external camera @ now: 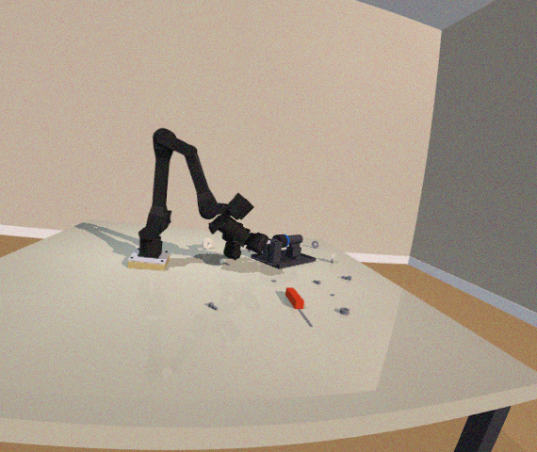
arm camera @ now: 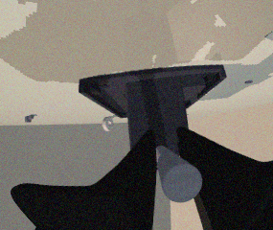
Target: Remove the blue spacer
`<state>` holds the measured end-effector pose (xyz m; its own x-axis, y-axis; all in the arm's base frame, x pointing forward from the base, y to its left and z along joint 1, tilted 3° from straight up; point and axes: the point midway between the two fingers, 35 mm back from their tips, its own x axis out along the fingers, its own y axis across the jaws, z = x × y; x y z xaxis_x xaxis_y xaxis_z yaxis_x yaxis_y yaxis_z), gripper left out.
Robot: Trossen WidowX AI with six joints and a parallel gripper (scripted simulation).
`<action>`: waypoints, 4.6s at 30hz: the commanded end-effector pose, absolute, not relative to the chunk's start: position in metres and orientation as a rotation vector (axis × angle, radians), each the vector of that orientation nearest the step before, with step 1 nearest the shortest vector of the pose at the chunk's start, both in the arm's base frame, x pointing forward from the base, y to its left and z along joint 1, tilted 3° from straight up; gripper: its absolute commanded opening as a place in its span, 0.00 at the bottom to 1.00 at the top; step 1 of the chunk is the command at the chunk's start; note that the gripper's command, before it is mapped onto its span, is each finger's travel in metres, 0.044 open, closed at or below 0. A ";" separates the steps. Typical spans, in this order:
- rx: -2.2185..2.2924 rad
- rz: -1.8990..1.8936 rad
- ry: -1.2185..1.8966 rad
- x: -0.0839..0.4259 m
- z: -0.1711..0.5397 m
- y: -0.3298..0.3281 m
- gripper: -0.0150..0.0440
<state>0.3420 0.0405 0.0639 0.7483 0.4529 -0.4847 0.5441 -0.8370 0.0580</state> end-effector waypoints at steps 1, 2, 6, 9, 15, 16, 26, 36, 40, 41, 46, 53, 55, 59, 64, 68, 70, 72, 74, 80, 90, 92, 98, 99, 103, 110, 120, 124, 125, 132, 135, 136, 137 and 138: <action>2.747 -0.683 0.795 0.341 0.064 0.040 0.25; 2.747 -0.683 0.795 0.341 0.064 0.040 0.25; 2.747 -0.683 0.795 0.341 0.064 0.040 0.25; 2.747 -0.683 0.795 0.341 0.064 0.040 0.25; 2.747 -0.683 0.795 0.340 0.064 0.040 0.25; 2.747 -0.683 0.795 0.340 0.064 0.040 0.25; 2.747 -0.683 0.795 0.340 0.064 0.039 0.25; 2.746 -0.684 0.795 0.339 0.064 0.039 0.25; 2.746 -0.684 0.795 0.338 0.064 0.038 0.25; 2.746 -0.684 0.795 0.338 0.064 0.038 0.25; 2.746 -0.684 0.795 0.338 0.064 0.038 0.25; 2.746 -0.684 0.795 0.337 0.064 0.038 0.25; 2.746 -0.684 0.795 0.337 0.064 0.038 0.25; 2.746 -0.684 0.795 0.337 0.064 0.037 0.25; 2.746 -0.684 0.795 0.337 0.064 0.037 0.25; 2.746 -0.684 0.795 0.336 0.064 0.037 0.25; 2.746 -0.684 0.795 0.336 0.064 0.037 0.25; 2.746 -0.684 0.795 0.336 0.064 0.037 0.25; 2.746 -0.684 0.795 0.336 0.064 0.037 0.25; 2.746 -0.684 0.795 0.335 0.064 0.036 0.25; 2.746 -0.684 0.795 0.335 0.064 0.036 0.25; 2.746 -0.684 0.795 0.335 0.064 0.036 0.25; 2.746 -0.684 0.795 0.334 0.064 0.035 0.25; 2.746 -0.684 0.795 0.334 0.064 0.035 0.25; 2.746 -0.684 0.795 0.334 0.064 0.035 0.25; 2.746 -0.684 0.795 0.333 0.064 0.035 0.25; 2.746 -0.684 0.795 0.332 0.064 0.034 0.25; 2.746 -0.684 0.795 0.332 0.064 0.034 0.25; 2.746 -0.684 0.795 0.332 0.064 0.034 0.25; 2.746 -0.685 0.795 0.331 0.064 0.034 0.25; 2.746 -0.685 0.795 0.331 0.064 0.034 0.25; 2.746 -0.685 0.795 0.331 0.064 0.034 0.25; 2.746 -0.685 0.795 0.331 0.064 0.033 0.25; 2.746 -0.685 0.795 0.331 0.064 0.033 0.25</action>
